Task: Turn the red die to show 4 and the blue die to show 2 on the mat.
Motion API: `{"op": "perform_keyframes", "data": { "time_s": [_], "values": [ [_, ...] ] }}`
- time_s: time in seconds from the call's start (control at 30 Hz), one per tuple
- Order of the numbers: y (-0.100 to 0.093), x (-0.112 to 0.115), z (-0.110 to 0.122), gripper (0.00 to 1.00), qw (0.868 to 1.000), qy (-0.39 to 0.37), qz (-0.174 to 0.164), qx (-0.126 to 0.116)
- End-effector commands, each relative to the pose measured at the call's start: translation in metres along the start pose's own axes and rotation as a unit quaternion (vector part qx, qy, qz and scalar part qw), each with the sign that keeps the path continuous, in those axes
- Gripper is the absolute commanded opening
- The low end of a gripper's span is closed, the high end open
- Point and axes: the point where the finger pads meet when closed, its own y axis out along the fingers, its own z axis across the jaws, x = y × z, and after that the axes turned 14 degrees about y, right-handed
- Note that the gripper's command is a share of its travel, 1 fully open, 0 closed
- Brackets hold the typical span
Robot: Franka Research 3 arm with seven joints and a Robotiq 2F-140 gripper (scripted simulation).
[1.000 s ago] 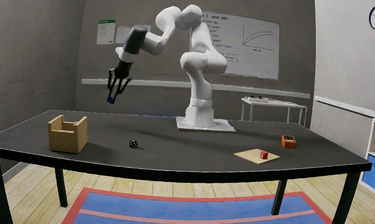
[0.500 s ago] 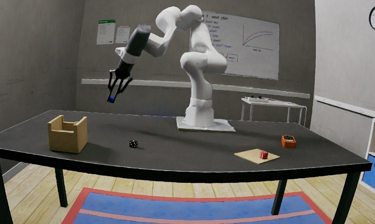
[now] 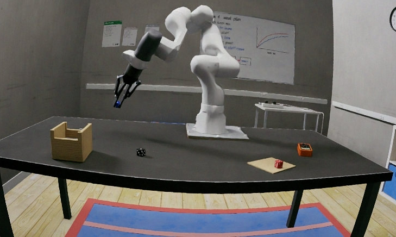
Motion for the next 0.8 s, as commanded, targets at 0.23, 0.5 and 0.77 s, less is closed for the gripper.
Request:
{"op": "perform_keyframes", "data": {
  "time_s": [0.23,0.5,0.77],
  "values": [
    [-0.0006,-0.0030,-0.0012,0.21,0.989,-0.146,0.017,-0.014],
    [-0.0009,-0.0039,-0.0018,0.21,0.976,-0.217,0.031,-0.022],
    [-0.0012,-0.0045,-0.0024,0.21,0.958,-0.283,0.045,-0.029]
  ]
}}
